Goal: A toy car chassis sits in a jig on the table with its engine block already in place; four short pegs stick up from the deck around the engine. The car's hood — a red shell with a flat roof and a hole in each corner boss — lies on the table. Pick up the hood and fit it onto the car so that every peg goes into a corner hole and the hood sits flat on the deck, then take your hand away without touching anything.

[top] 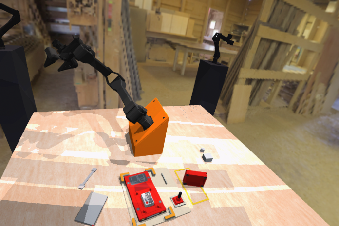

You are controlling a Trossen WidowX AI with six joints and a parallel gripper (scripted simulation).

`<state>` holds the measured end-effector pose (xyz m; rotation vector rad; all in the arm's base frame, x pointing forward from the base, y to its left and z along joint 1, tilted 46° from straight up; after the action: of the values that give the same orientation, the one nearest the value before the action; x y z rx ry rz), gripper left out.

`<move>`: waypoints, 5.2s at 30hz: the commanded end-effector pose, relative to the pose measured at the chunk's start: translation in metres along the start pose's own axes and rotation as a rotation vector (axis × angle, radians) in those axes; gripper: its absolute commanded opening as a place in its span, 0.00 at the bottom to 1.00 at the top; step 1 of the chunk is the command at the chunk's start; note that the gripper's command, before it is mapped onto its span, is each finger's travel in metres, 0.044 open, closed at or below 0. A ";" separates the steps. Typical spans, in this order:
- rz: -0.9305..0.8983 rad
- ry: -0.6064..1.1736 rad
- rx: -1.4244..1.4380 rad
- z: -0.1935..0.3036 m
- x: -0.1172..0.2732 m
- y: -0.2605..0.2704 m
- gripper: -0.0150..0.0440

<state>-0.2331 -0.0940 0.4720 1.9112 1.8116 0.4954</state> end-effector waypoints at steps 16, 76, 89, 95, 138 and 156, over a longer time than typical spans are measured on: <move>-0.118 -0.129 -0.012 0.002 -0.007 0.108 0.29; -1.054 0.434 0.019 0.330 0.217 0.453 0.25; -1.054 0.760 0.084 0.436 0.276 0.439 0.25; -0.979 0.914 0.118 0.487 0.299 0.421 0.25; 0.211 0.915 0.315 0.725 0.325 0.121 0.25; 0.289 0.793 0.283 0.748 0.297 0.082 0.25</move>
<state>0.2694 0.1523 -0.1078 2.3904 2.1485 1.3317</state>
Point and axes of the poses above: the point midway between the two fingers, 35 mm back from their tips, its own x axis back along the fingers, its own y axis across the jaws, z = x × y, the point moved 6 cm from there along x, back along the fingers, and after that the axes turned 6 degrees about x, right-handed, at the moved point
